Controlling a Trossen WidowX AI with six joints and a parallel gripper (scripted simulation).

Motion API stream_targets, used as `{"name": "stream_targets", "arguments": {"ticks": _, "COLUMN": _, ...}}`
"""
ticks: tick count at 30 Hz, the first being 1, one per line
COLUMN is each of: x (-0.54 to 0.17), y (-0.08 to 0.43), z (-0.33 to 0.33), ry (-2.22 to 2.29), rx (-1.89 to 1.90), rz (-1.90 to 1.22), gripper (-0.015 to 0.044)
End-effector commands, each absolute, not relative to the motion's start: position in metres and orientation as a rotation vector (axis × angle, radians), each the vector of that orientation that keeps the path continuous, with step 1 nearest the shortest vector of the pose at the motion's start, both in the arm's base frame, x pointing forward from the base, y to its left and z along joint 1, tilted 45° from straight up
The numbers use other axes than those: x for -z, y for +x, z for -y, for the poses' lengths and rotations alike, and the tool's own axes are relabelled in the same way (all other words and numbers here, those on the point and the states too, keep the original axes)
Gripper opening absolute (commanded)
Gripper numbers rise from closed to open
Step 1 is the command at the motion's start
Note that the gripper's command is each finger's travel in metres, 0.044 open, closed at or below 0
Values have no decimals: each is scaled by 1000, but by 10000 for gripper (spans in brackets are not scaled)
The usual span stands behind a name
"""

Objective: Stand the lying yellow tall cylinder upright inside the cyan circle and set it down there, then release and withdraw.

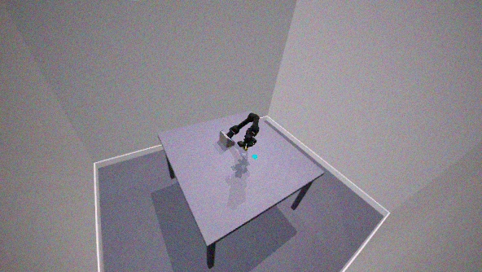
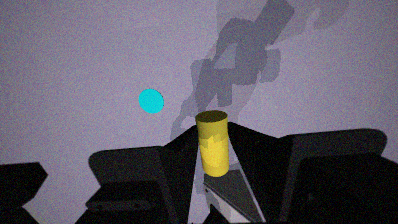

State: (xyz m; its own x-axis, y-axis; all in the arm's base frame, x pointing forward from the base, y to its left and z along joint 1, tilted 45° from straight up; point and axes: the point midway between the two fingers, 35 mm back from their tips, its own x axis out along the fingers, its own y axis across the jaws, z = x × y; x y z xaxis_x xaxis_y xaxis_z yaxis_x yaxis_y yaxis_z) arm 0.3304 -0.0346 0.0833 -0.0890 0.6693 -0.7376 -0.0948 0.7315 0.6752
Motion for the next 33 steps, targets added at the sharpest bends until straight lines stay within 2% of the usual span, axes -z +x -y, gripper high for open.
{"name": "stream_targets", "arguments": {"ticks": 1, "x": -93, "y": 333, "z": 24, "ry": 518, "rx": -657, "rz": -1551, "gripper": 105}}
{"name": "stream_targets", "arguments": {"ticks": 33, "x": -164, "y": 334, "z": -50, "ry": 741, "rx": -484, "rz": -1651, "gripper": 105}}
